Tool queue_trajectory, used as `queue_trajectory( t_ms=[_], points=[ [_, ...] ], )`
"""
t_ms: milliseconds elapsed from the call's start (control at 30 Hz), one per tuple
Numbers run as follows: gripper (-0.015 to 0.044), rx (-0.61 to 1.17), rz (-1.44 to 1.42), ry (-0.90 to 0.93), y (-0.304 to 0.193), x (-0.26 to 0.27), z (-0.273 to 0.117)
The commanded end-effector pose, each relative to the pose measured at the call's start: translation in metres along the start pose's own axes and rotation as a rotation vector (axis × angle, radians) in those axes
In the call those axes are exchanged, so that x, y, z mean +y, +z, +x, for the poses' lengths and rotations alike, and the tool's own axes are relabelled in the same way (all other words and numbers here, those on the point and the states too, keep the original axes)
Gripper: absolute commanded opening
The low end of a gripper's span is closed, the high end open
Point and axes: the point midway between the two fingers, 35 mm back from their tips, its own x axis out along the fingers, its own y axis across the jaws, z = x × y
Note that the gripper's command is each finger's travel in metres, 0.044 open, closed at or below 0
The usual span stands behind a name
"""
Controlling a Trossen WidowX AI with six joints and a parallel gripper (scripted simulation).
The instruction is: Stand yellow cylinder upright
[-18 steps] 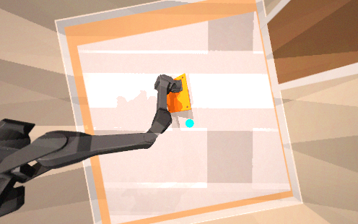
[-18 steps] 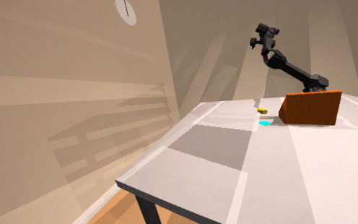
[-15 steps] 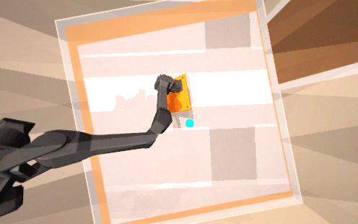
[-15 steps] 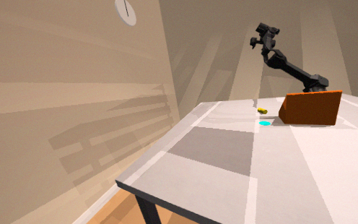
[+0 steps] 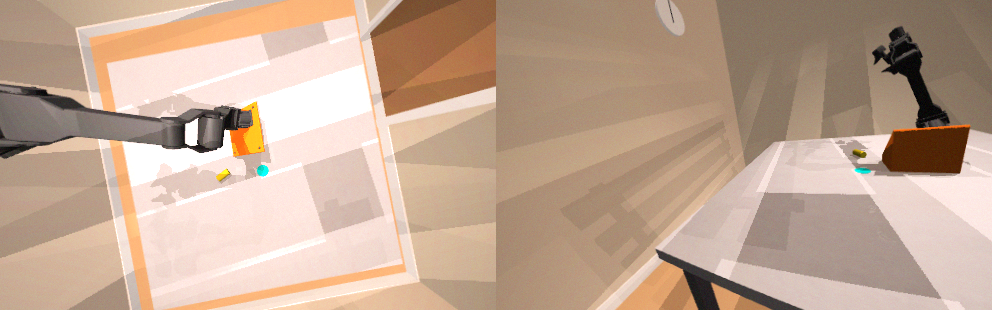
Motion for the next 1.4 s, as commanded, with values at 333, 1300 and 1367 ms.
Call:
queue_trajectory(
  t_ms=[333,1300,1367],
  points=[
    [0.0309,0.226,0.456,-0.281,-0.059,-0.137,0.065],
    [0.0309,1.102,-0.26,-0.822,-0.398,-0.195,-0.033],
    [0.0309,1.131,-0.383,-0.801,-0.408,-0.193,-0.049]
  ],
)
